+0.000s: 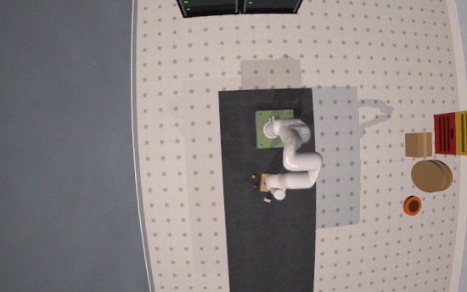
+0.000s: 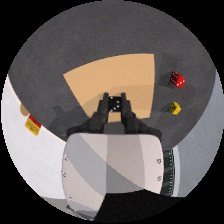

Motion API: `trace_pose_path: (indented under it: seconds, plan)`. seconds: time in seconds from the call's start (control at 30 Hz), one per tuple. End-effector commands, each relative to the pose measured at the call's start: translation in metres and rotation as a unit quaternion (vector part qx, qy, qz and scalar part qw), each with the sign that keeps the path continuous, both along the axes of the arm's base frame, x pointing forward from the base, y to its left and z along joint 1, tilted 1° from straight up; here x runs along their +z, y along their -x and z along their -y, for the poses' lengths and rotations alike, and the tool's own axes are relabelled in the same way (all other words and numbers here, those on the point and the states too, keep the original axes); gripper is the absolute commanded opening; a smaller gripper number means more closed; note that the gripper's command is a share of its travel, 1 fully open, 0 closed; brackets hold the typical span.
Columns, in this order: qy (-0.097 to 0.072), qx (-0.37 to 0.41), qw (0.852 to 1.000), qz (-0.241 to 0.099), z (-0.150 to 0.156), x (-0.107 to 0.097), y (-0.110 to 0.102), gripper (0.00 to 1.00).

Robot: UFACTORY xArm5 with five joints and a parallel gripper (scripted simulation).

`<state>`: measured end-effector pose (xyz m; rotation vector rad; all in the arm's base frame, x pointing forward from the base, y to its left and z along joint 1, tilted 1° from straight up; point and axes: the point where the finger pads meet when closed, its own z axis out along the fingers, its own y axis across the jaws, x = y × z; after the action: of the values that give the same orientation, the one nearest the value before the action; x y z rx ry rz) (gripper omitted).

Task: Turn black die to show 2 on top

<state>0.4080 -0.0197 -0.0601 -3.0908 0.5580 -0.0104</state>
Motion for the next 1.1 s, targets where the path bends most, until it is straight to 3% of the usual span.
trace_pose_path:
  seconds: [0.0, 0.83, 1.07]
  plan:
    - [0.000, 0.000, 1.000, 0.002, 0.000, 0.001, -0.001, 0.15]
    - [0.000, 0.000, 1.000, 0.002, 0.000, 0.002, -0.001, 0.15]
    - [0.000, 0.000, 1.000, 0.002, 0.000, 0.034, -0.001, 0.15]
